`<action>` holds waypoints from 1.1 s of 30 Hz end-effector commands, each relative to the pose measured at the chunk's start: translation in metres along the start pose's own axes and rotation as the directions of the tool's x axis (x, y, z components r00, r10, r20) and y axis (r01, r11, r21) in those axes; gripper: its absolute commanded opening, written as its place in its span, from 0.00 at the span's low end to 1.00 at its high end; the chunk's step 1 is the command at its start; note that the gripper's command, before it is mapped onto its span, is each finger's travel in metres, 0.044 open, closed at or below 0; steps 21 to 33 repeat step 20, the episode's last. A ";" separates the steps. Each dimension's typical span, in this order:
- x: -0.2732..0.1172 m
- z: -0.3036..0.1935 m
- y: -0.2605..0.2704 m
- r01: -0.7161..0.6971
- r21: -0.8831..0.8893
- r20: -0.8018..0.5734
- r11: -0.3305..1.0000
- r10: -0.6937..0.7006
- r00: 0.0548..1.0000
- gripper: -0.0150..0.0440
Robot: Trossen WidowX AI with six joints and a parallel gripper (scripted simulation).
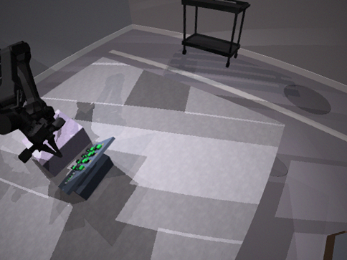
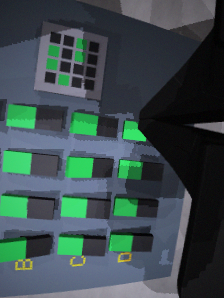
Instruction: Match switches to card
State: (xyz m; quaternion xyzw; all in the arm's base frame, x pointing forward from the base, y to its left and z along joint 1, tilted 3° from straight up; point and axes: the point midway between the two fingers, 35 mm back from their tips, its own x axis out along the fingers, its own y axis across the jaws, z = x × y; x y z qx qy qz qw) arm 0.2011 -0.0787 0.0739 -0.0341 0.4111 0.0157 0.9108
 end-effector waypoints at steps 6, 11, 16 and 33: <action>-0.009 0.014 0.024 -0.009 -0.004 -0.016 1.000 0.009 1.000 0.25; -0.014 0.028 0.046 -0.009 0.000 -0.004 1.000 0.009 1.000 0.25; -0.014 0.028 0.047 -0.010 0.000 -0.003 1.000 0.010 1.000 0.25; -0.014 0.028 0.047 -0.010 0.000 -0.003 1.000 0.010 1.000 0.25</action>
